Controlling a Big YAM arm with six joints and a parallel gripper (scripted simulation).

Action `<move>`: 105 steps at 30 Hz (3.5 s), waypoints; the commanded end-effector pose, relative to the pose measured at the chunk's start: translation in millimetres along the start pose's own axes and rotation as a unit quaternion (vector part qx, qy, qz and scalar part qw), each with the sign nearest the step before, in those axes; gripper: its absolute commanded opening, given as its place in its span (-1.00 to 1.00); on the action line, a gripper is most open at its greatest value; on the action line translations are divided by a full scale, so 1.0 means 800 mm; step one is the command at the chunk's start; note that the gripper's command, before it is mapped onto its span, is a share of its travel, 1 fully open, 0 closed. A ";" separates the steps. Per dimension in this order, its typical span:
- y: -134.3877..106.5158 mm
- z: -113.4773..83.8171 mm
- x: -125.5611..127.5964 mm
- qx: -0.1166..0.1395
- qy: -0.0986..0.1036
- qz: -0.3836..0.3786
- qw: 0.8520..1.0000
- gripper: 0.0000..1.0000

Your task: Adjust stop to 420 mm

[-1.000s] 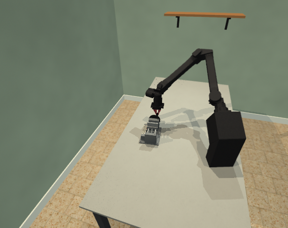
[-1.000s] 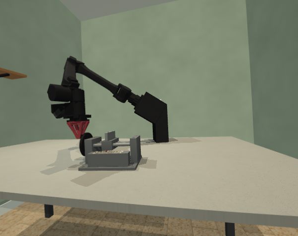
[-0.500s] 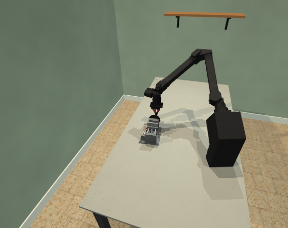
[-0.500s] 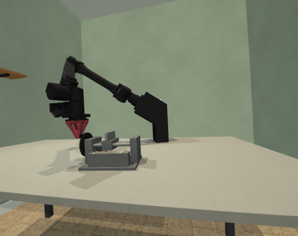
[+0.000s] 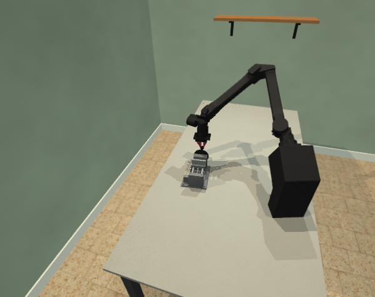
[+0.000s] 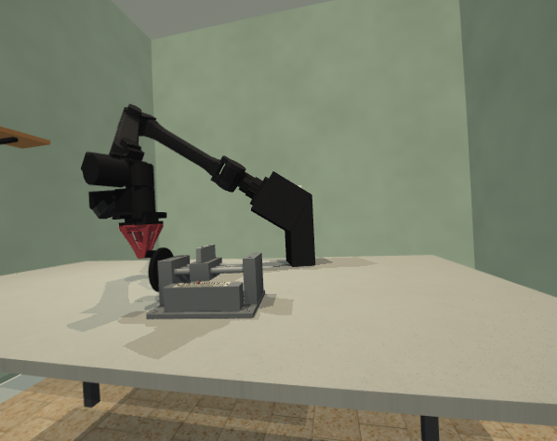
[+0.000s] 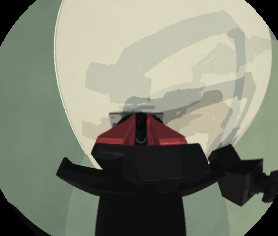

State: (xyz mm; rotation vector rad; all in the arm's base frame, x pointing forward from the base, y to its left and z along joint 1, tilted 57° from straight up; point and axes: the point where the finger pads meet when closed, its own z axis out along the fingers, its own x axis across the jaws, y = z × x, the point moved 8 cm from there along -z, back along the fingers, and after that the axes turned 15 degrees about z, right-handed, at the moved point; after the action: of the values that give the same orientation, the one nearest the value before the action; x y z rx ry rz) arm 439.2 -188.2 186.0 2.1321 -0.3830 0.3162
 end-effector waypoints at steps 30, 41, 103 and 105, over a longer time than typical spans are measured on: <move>-0.005 0.011 0.050 0.002 0.016 0.009 1.000 -0.87; -0.003 0.020 0.053 0.001 0.013 0.011 1.000 -0.87; -0.004 0.094 0.025 0.001 0.006 0.002 1.000 -0.87; -0.005 0.095 0.024 0.001 0.006 0.002 1.000 -0.87</move>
State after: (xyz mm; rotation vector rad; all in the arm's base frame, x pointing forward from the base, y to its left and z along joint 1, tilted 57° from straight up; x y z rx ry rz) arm 465.3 -240.3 154.9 2.1290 -0.3721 0.3298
